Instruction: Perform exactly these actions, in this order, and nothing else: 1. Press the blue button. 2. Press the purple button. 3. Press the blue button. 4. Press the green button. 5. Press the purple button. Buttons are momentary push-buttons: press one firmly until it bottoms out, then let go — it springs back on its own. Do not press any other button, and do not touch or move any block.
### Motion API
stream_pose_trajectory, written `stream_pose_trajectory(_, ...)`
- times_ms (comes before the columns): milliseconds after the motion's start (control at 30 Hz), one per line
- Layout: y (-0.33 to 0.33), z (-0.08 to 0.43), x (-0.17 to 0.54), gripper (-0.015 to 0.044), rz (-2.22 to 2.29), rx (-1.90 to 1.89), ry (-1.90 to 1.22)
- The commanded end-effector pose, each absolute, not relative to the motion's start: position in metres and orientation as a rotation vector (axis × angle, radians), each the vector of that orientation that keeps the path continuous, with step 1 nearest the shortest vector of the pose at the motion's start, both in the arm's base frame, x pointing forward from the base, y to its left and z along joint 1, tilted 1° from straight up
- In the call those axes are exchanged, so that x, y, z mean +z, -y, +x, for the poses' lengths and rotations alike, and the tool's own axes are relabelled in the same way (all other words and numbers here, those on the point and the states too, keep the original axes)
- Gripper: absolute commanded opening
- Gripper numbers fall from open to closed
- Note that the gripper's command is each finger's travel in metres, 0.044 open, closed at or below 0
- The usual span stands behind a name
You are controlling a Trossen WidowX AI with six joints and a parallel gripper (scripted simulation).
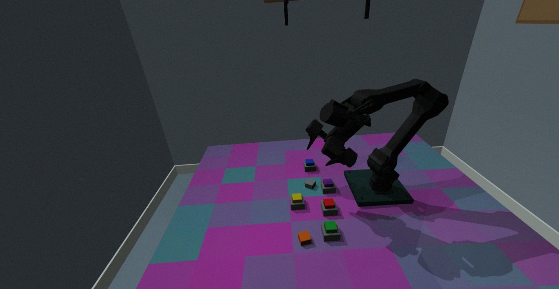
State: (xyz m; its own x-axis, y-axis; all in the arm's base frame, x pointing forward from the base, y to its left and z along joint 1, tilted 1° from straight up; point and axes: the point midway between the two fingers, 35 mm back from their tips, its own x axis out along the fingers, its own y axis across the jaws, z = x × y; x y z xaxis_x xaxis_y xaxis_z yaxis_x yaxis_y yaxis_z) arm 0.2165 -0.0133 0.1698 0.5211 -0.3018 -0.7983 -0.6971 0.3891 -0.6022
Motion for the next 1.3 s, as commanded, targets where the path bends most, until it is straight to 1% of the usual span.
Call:
stream_pose_trajectory(0, 0.043, 0.229, 0.17, 0.04, -0.974, 0.256, -1.219)
stream_pose_trajectory(233, 0.107, 0.241, 0.163, 0.04, -0.533, 0.123, -1.446)
stream_pose_trajectory(467, 0.179, 0.233, 0.147, 0.04, -0.031, -0.033, -1.564)
stream_pose_trajectory(733, 0.187, 0.231, 0.145, 0.04, 0.02, -0.049, -1.569)
stream_pose_trajectory(800, 0.187, 0.231, 0.137, 0.0348, 0.017, -0.047, -1.569)
stream_pose_trajectory(967, 0.188, 0.231, 0.085, 0.0216, 0.019, -0.049, -1.569)
stream_pose_trajectory(1200, 0.188, 0.231, 0.083, 0.0032, 0.02, -0.049, -1.569)
stream_pose_trajectory(1233, 0.188, 0.231, 0.083, 0.002, 0.02, -0.049, -1.569)
stream_pose_trajectory(1267, 0.188, 0.231, 0.083, 0.002, 0.02, -0.049, -1.569)
